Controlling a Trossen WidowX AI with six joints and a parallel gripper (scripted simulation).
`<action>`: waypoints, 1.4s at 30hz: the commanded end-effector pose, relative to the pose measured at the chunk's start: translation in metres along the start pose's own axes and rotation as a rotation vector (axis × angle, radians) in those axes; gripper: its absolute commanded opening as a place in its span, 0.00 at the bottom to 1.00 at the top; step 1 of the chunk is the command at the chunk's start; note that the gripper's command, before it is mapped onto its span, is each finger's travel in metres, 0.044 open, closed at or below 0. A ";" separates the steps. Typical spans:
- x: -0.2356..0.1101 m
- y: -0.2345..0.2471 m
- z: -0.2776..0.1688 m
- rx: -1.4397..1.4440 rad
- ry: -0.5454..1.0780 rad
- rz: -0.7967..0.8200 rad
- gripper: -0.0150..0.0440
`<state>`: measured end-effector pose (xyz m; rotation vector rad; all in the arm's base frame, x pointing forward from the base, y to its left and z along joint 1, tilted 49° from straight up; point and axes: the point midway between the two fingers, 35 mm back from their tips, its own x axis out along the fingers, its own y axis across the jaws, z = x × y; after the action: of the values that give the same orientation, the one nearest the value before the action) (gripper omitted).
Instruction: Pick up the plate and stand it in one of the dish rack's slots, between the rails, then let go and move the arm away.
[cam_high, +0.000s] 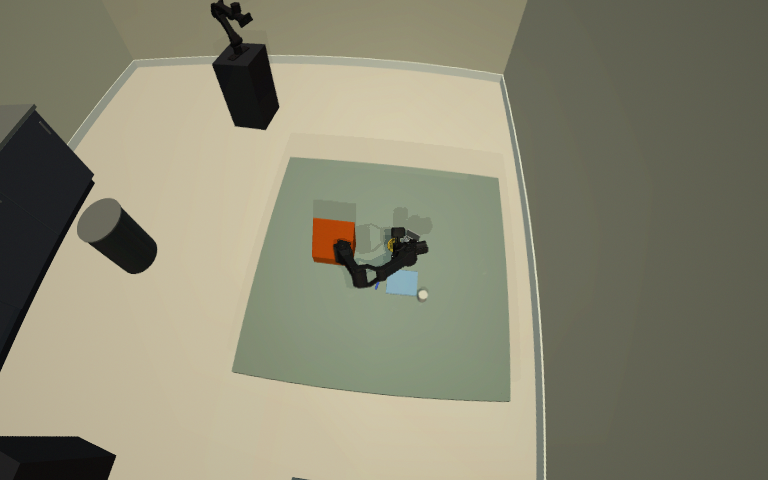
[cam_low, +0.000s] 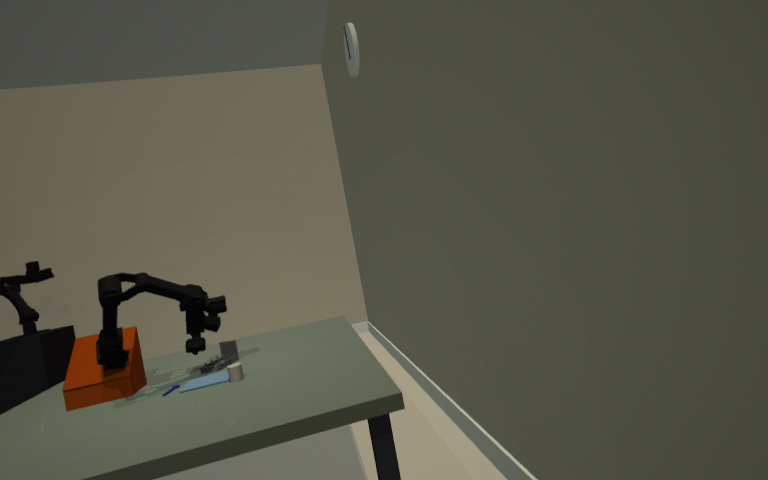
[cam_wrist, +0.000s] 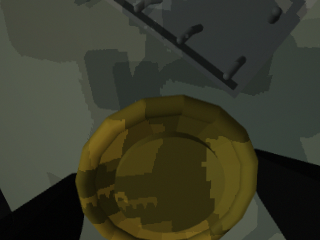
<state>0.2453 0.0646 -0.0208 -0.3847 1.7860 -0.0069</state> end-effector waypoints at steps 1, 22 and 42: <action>0.006 -0.001 -0.001 -0.063 -0.009 0.056 0.25; 0.026 -0.014 0.007 -0.444 -0.245 0.321 0.25; 0.030 -0.033 0.013 -0.811 -0.644 0.364 0.25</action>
<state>0.2616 0.0302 -0.0461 -0.5225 1.1823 0.9748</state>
